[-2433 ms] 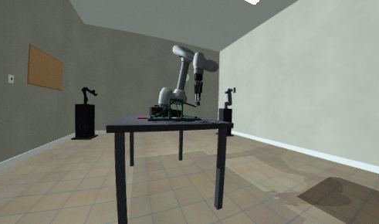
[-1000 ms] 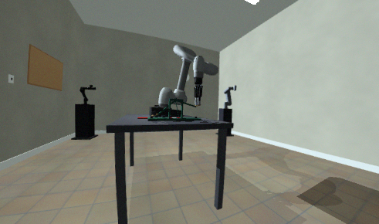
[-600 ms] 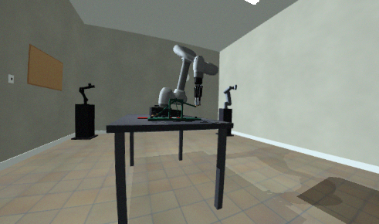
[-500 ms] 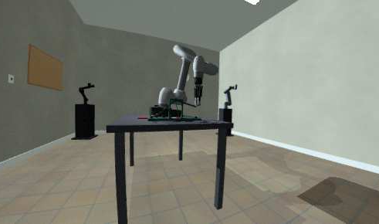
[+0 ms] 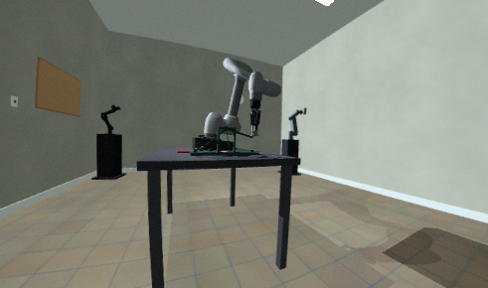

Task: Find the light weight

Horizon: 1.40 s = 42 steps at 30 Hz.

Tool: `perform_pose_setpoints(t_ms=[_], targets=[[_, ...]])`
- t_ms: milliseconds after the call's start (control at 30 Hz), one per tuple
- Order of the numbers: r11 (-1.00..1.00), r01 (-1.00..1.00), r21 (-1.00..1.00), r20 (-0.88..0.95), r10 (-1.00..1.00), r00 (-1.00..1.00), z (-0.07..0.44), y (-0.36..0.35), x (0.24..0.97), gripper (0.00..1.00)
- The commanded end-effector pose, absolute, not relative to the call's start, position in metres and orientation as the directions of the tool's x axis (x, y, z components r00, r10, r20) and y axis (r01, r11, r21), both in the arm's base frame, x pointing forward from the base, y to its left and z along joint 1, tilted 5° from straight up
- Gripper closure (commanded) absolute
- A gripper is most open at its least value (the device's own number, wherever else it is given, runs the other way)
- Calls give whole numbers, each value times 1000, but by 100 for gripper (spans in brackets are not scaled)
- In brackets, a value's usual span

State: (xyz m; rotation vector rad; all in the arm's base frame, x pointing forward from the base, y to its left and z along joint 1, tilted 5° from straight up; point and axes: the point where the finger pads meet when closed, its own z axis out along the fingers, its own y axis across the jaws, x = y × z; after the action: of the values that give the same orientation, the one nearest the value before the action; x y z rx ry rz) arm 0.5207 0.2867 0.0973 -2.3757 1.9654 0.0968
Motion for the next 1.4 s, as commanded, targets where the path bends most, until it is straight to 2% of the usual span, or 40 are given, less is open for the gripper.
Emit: perform_pose_setpoints(t_ms=[0,1067,1367], targets=[[-187,-982,-4,-85,-979,187,97,287,521,76],[-187,-982,-4,-85,-979,187,98,287,521,76],[-187,-982,-4,-85,-979,187,116,285,521,76]])
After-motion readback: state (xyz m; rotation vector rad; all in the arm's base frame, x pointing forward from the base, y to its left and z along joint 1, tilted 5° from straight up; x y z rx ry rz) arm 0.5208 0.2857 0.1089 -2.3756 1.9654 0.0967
